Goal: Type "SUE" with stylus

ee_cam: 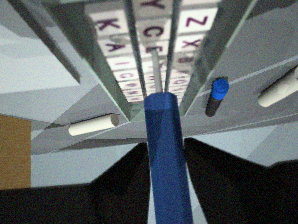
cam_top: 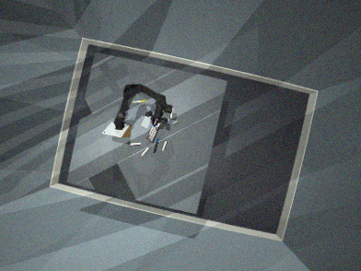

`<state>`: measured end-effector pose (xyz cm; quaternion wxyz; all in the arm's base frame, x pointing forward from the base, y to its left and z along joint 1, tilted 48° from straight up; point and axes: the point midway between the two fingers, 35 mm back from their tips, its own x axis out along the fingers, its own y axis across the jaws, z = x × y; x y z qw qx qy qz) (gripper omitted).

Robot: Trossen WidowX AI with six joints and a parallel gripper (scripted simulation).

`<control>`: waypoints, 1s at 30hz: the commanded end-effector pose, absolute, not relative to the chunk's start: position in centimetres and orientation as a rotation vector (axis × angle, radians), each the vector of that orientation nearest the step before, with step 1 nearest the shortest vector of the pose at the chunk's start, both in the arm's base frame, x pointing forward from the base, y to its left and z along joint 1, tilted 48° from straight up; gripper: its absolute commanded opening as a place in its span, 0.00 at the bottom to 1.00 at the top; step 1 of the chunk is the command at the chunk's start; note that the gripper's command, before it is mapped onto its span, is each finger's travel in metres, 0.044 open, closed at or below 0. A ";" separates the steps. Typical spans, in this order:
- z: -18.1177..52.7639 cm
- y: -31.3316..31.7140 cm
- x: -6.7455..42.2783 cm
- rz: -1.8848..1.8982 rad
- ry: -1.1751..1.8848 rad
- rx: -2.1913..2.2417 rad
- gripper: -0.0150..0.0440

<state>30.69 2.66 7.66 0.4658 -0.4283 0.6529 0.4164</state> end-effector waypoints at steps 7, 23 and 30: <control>7.5 2.8 30.6 1.023 1.605 -1.043 0.39; 10.0 0.1 30.2 1.022 1.606 -1.044 0.39; 9.7 0.2 30.2 1.020 1.609 -1.033 0.40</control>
